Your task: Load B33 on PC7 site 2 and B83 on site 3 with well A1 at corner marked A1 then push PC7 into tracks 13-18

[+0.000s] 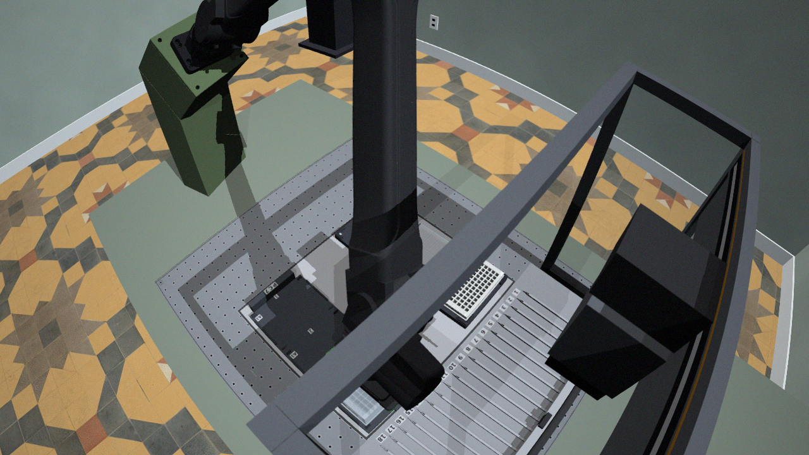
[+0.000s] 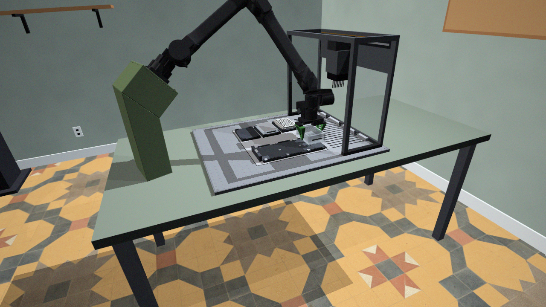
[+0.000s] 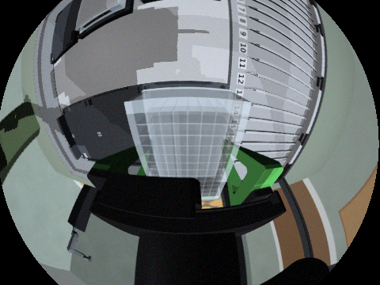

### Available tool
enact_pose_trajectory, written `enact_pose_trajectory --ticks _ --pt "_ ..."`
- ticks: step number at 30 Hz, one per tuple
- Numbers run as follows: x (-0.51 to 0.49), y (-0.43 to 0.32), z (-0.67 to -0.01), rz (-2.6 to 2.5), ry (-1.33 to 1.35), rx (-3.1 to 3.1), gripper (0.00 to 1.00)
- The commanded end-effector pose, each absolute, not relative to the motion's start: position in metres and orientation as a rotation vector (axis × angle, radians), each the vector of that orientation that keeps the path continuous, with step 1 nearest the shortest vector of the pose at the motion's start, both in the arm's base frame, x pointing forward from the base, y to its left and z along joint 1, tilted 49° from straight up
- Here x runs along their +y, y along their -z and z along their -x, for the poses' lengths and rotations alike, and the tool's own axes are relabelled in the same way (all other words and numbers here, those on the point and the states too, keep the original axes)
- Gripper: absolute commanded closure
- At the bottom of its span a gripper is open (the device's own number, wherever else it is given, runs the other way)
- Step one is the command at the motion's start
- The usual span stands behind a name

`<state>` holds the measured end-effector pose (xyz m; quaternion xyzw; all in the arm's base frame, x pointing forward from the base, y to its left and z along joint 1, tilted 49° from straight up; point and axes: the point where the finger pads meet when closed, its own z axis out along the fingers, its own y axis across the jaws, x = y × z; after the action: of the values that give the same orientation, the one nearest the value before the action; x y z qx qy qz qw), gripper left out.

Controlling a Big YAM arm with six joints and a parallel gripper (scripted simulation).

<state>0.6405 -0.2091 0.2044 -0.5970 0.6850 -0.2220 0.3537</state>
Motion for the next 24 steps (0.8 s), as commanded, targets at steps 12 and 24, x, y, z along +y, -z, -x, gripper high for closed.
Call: enact_pose_trajectory --ticks 12,24 --pt "-0.213 -0.213 -0.653 1.530 0.603 1.757 1.00" --pt "-0.213 -0.213 -0.653 1.530 0.603 1.757 1.00"
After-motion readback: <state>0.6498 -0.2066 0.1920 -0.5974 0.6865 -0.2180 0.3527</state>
